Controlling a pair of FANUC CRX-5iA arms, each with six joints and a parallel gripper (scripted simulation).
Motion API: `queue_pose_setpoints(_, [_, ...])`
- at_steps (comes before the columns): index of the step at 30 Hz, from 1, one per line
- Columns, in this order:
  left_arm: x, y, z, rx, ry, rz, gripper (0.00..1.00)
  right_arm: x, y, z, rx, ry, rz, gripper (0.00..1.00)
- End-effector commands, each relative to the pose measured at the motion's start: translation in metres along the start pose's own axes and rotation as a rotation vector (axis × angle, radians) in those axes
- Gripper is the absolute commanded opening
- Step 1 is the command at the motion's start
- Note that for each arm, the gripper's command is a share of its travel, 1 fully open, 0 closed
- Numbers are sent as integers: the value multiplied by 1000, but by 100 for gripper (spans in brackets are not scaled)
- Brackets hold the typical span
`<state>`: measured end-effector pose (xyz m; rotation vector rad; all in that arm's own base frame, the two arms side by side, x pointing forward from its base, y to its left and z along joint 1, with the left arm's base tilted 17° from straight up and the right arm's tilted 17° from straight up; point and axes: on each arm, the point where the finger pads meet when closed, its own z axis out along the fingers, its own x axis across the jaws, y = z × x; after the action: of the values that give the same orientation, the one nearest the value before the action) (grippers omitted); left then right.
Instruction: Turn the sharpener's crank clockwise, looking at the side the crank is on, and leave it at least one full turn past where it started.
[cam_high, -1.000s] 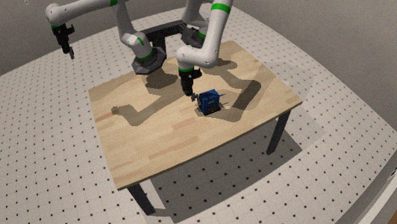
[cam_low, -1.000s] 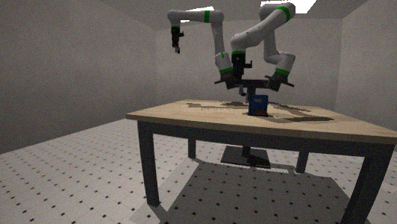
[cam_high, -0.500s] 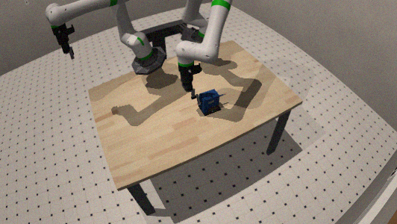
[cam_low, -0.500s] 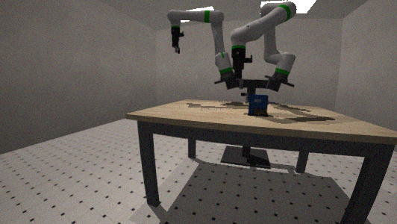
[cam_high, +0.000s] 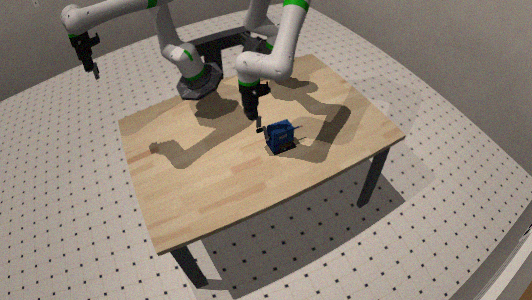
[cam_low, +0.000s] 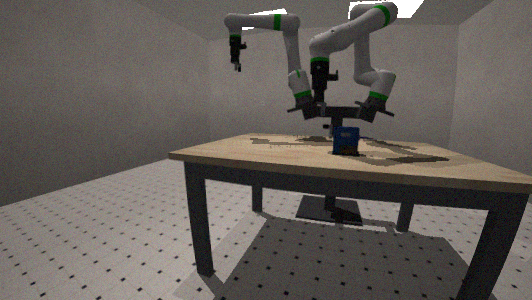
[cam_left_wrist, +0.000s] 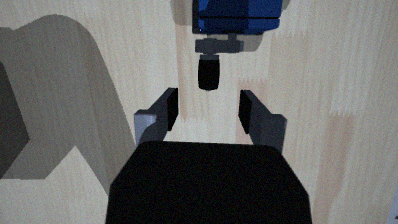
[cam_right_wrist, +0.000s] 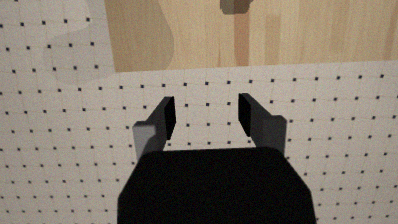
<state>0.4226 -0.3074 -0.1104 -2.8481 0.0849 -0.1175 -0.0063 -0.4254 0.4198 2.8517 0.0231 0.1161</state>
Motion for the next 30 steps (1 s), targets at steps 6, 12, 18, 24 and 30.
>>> queue_pose_setpoints(6, [0, 1, -1, -1, 1, 0, 0, 0, 0, -1, -2, 0, 0, 100])
queue_pose_setpoints(12, [0, 1, -1, -1, 1, 0, 0, 0, 0, -1, -2, 0, 0, 100])
queue_pose_setpoints(18, [0, 1, -1, -1, 1, 0, 0, 0, 0, -1, -2, 0, 0, 100])
queue_pose_setpoints(24, [0, 1, -1, -1, 1, 0, 0, 0, 0, -1, -2, 0, 0, 100])
queue_pose_setpoints(30, [0, 1, -1, -1, 1, 0, 0, 0, 0, -1, -2, 0, 0, 100])
